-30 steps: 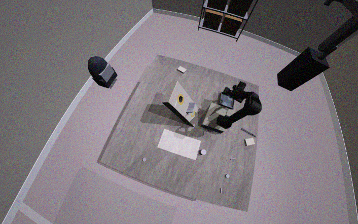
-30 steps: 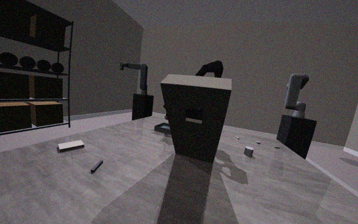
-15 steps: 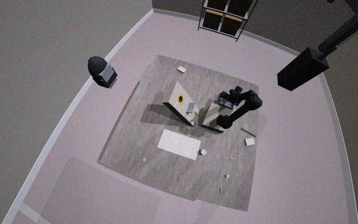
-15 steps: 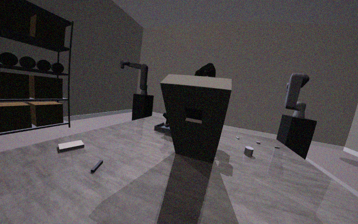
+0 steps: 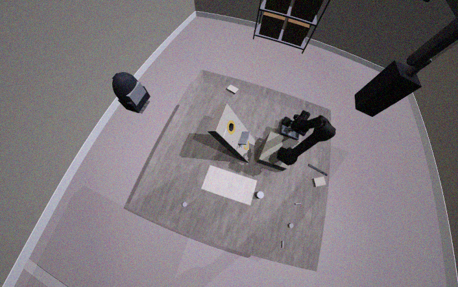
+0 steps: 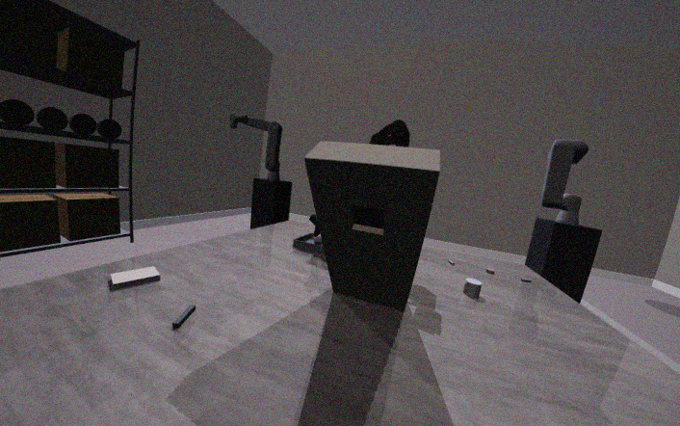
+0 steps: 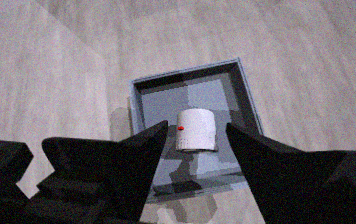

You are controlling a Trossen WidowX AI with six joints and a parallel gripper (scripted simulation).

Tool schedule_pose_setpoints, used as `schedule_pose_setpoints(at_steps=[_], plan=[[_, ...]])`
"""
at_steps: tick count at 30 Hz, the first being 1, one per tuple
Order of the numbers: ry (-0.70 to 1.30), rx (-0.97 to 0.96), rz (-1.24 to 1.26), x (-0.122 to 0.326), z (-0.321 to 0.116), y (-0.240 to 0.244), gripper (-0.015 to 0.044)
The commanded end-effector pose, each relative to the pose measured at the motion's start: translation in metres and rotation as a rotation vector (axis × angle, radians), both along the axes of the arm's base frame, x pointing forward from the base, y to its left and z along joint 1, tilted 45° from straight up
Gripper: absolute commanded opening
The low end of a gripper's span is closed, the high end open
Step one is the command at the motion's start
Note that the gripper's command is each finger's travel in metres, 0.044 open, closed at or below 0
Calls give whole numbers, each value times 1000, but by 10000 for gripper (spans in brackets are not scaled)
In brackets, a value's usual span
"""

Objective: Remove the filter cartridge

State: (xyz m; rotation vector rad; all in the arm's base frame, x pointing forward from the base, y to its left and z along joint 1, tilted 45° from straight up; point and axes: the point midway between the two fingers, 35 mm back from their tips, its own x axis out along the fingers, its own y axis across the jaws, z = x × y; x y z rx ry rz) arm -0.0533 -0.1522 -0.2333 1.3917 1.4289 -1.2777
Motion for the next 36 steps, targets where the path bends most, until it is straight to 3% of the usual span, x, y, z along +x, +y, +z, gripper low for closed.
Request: schedule_pose_setpoints(at_steps=[1, 3, 7, 13, 36], plan=[[0, 0, 0, 0, 0, 0, 394], [0, 0, 0, 0, 0, 0, 440], [0, -1, 0, 0, 6, -8, 440], [-1, -1, 0, 3, 51, -49, 440], [3, -13, 4, 1, 41, -45, 440]])
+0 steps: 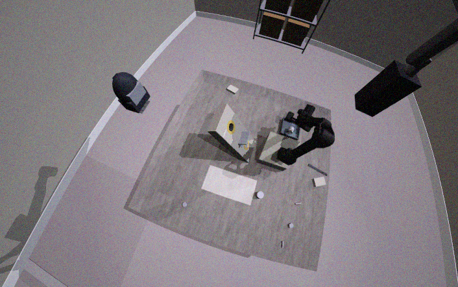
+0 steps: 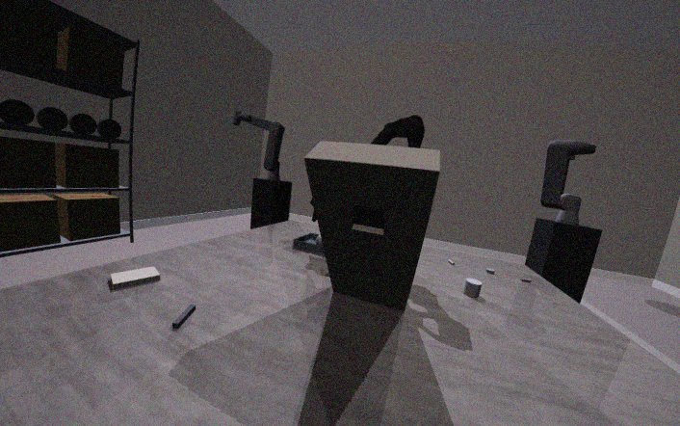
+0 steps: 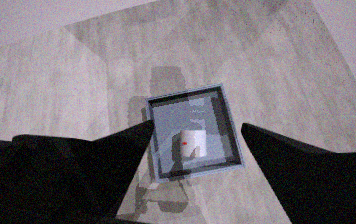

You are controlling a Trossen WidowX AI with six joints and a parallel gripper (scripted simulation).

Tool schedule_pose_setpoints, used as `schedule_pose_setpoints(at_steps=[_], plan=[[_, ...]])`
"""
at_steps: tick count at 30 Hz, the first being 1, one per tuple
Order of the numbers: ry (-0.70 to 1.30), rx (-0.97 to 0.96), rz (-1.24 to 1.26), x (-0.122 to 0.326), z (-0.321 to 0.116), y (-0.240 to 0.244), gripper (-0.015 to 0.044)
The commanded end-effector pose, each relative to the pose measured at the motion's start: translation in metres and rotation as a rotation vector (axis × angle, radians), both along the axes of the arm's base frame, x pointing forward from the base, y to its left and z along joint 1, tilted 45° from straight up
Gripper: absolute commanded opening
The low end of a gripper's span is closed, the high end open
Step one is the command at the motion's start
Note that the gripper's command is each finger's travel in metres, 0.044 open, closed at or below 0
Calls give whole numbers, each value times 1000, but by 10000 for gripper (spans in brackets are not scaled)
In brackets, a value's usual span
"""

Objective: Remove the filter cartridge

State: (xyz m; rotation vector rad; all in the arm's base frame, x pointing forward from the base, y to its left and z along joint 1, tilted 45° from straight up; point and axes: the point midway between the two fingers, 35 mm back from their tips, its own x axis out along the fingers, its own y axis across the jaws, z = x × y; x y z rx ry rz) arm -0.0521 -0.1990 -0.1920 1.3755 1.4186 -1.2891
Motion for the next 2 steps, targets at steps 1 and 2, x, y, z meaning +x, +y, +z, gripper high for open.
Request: schedule_pose_setpoints(at_steps=[1, 2], plan=[[-1, 5, 1, 0, 0, 2, 440], [-1, 5, 1, 0, 0, 2, 440]])
